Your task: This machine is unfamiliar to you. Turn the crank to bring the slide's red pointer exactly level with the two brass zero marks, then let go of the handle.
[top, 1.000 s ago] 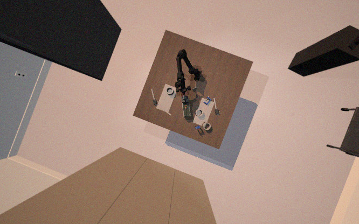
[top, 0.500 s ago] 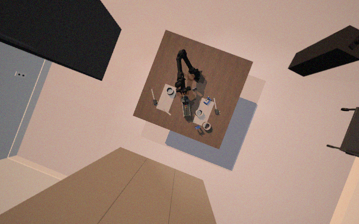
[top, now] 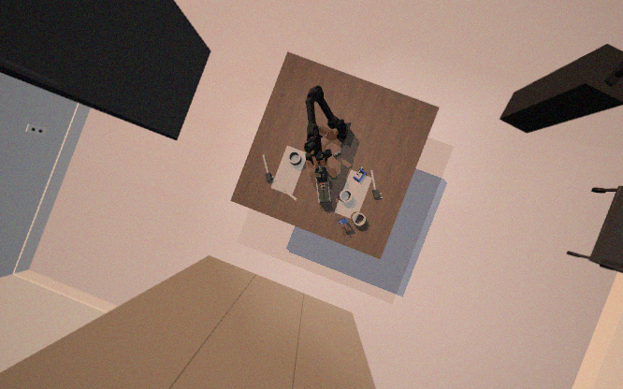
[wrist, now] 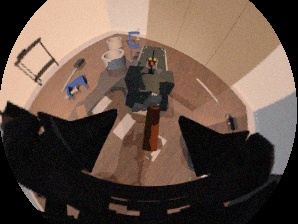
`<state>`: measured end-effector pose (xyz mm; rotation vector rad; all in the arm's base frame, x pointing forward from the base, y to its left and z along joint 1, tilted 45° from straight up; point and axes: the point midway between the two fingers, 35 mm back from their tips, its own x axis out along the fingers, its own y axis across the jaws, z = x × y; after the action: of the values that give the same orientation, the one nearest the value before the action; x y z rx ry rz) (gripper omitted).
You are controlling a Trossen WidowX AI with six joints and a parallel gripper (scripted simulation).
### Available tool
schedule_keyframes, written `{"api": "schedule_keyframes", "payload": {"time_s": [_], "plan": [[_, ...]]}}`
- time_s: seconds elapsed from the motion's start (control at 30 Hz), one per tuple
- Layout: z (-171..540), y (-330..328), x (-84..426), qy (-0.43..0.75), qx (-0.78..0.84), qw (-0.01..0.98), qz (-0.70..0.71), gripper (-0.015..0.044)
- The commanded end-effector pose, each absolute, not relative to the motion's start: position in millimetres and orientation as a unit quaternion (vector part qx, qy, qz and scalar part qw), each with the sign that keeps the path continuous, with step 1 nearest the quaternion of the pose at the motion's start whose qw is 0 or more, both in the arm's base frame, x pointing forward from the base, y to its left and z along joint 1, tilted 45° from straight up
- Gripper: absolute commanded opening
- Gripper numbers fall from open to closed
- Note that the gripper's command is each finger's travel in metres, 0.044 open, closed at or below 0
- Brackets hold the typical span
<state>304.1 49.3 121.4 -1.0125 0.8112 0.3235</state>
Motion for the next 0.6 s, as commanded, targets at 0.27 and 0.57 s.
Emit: {"api": "schedule_keyframes", "payload": {"time_s": [0.27,0.57], "plan": [[155,80,298,0.373,-0.468,0.787,0.149,0.044],[179,109,295,0.374,-0.466,0.789,0.146,0.044]]}}
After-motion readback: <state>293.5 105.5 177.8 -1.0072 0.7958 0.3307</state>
